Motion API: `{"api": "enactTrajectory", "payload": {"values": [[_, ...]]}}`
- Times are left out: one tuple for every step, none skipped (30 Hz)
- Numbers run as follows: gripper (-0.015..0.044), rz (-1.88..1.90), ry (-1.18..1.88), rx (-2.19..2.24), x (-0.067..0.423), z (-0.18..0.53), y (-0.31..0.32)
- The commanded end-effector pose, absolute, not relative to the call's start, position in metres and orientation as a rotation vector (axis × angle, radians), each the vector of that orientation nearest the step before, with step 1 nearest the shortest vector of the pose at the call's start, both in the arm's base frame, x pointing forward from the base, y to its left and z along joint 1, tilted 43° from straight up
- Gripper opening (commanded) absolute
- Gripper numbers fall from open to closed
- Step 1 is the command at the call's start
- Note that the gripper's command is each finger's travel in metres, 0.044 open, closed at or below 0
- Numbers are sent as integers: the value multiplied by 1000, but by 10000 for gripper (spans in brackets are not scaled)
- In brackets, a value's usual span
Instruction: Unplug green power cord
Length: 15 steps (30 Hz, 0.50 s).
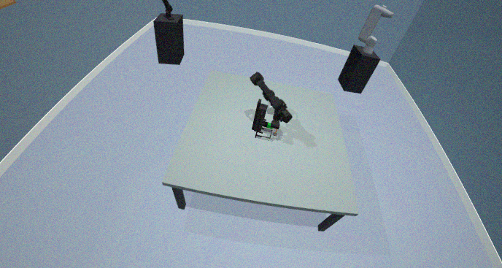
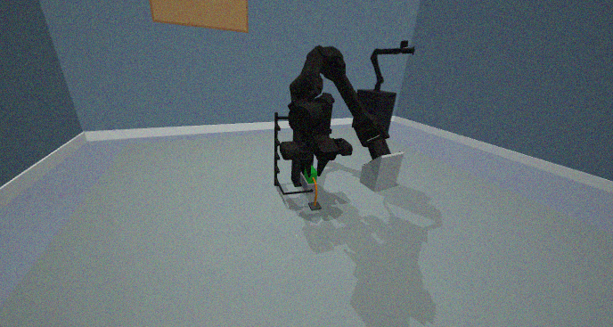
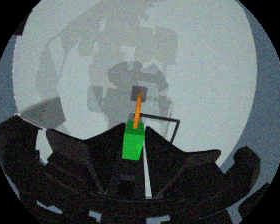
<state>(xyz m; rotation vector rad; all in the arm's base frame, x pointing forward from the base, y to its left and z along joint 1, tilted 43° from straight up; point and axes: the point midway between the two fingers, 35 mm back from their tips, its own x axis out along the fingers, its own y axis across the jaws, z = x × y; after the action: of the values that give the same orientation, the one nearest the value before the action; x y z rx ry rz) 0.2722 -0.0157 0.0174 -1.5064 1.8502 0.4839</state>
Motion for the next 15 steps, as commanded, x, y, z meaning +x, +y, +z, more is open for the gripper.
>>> {"api": "enactTrajectory", "payload": {"values": [[0, 508, 1811, -1486, 280, 7, 3], [0, 508, 1811, -1487, 281, 6, 4], [0, 508, 1811, -1487, 281, 5, 5], [0, 508, 1811, -1487, 282, 4, 7], [0, 509, 1811, -1487, 282, 3, 8], [0, 509, 1811, -1487, 282, 2, 9], [0, 509, 1811, -1487, 282, 2, 11], [0, 508, 1811, -1487, 283, 1, 12], [0, 508, 1811, -1487, 283, 0, 13], [0, 508, 1811, -1487, 283, -1, 15], [0, 508, 1811, -1488, 283, -2, 16], [0, 508, 1811, -1488, 284, -3, 17], [26, 508, 1812, -1488, 283, -2, 15], [53, 507, 1813, -1489, 282, 0, 12], [79, 506, 1813, -1490, 281, 1, 9]]}}
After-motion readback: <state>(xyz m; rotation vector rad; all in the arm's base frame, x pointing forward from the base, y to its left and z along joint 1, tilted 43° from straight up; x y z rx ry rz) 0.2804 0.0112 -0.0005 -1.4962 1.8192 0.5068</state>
